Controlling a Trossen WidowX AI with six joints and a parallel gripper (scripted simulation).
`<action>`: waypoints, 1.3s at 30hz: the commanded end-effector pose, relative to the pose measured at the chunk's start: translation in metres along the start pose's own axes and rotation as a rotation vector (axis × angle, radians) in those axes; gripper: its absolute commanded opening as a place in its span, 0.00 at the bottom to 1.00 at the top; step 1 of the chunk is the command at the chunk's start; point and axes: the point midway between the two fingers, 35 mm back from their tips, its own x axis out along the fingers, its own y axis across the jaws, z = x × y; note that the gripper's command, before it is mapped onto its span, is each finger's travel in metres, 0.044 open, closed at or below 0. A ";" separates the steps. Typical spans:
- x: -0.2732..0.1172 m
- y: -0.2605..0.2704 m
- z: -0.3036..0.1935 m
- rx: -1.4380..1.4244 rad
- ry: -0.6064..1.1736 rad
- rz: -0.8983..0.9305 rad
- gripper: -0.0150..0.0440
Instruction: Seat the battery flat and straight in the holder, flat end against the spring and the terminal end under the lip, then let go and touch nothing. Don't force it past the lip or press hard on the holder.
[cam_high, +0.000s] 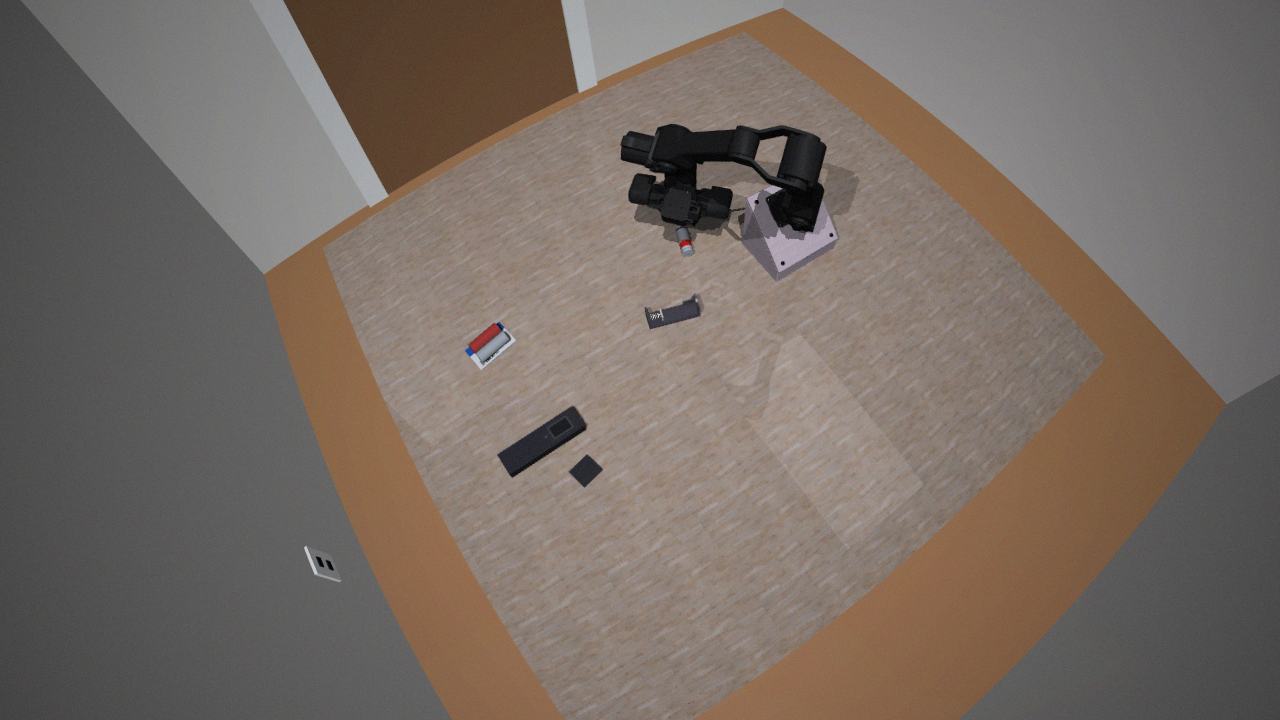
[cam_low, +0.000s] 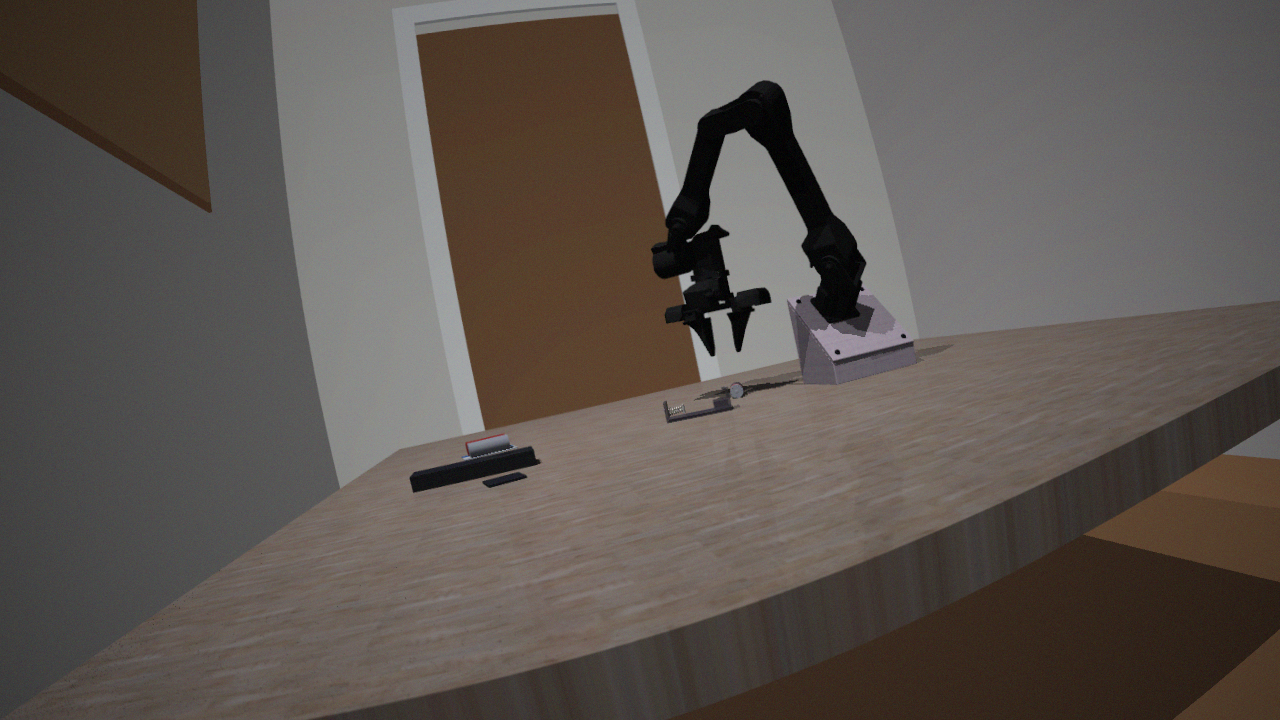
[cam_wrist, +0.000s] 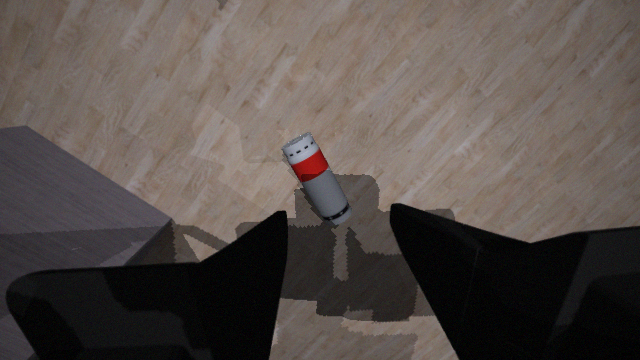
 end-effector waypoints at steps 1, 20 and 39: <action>0.025 0.005 -0.005 -0.448 -0.013 0.020 0.66; 0.032 0.004 -0.005 -0.448 -0.013 0.019 0.66; 0.063 0.005 -0.004 -0.448 -0.013 0.021 0.66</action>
